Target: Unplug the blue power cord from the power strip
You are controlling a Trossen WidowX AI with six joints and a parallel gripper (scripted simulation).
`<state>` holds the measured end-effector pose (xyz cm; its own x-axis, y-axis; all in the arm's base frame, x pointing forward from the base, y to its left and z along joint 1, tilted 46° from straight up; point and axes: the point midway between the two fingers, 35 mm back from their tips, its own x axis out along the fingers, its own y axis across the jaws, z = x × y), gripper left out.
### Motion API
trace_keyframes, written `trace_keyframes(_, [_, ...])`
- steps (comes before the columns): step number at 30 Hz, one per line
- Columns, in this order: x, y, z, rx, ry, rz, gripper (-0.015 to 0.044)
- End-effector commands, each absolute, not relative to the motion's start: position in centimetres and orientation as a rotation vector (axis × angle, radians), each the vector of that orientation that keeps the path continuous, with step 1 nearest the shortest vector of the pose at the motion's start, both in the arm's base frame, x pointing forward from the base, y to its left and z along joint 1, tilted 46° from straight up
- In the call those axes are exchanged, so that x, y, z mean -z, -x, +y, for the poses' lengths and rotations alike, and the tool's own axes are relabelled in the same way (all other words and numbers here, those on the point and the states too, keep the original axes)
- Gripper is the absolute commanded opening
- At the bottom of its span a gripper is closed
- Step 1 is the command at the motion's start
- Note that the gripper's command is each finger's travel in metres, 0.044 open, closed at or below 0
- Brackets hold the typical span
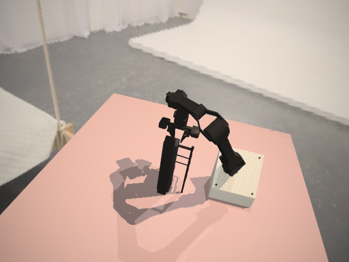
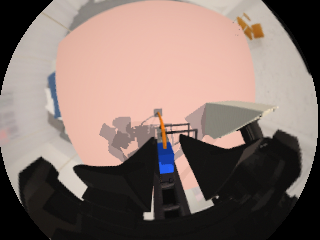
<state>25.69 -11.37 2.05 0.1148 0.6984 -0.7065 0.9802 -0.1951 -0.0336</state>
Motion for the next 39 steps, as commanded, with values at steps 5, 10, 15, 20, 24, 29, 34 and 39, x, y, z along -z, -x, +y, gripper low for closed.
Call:
trace_keyframes(5, [-2.6, -25.9, -10.9, 0.832, -1.959, 1.629, 0.0160])
trace_keyframes(10, [-3.2, -26.1, -10.3, 0.832, -1.960, 1.629, 0.0160])
trace_keyframes(15, [-3.8, -26.3, -9.7, 0.832, -1.960, 1.630, 0.0160])
trace_keyframes(20, [-4.4, -26.4, -9.2, 0.831, -1.961, 1.630, 0.0160])
trace_keyframes(24, [-4.8, -26.5, -8.7, 0.831, -1.961, 1.631, 0.0160])
trace_keyframes(29, [-4.9, -26.5, -8.6, 0.830, -1.961, 1.631, 0.0160])
trace_keyframes(34, [-4.8, -26.5, -8.5, 0.830, -1.961, 1.631, 0.0160])
trace_keyframes(39, [-4.3, -26.6, -8.0, 0.830, -1.961, 1.631, 0.0160])
